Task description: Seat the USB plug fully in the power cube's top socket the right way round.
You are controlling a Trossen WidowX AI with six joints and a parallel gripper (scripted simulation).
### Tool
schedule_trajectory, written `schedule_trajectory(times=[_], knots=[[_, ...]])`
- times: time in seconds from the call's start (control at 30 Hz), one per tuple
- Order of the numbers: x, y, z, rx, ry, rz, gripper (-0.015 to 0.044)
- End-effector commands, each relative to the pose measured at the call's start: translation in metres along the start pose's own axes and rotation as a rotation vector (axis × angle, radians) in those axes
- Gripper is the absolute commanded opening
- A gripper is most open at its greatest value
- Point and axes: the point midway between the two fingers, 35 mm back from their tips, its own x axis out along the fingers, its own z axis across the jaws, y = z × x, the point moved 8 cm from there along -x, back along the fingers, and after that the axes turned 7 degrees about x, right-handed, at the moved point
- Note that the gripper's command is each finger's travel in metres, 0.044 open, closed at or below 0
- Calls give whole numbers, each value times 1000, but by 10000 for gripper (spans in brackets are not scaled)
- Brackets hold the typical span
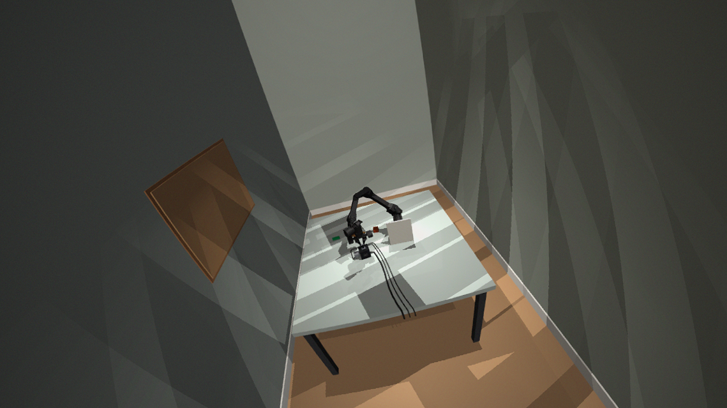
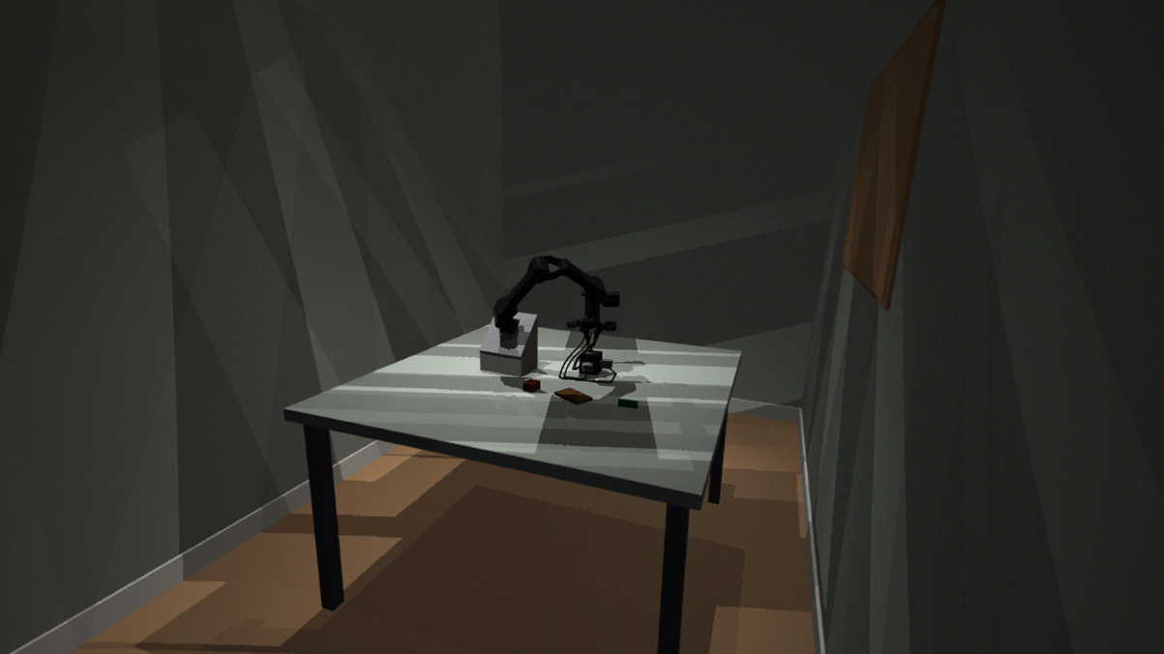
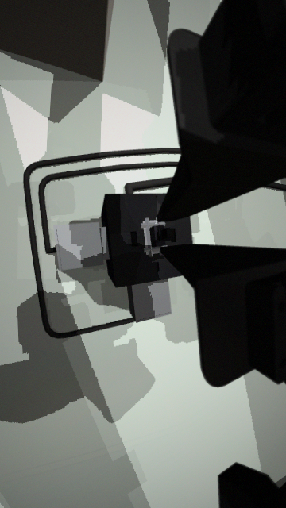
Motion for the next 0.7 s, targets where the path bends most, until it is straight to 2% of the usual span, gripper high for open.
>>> schedule_trajectory(times=[0.0, 0.67], knots=[[0, 0, 0, -1, 0, 0, 95], [-8, 0, 0, -1, 0, 0, 95]])
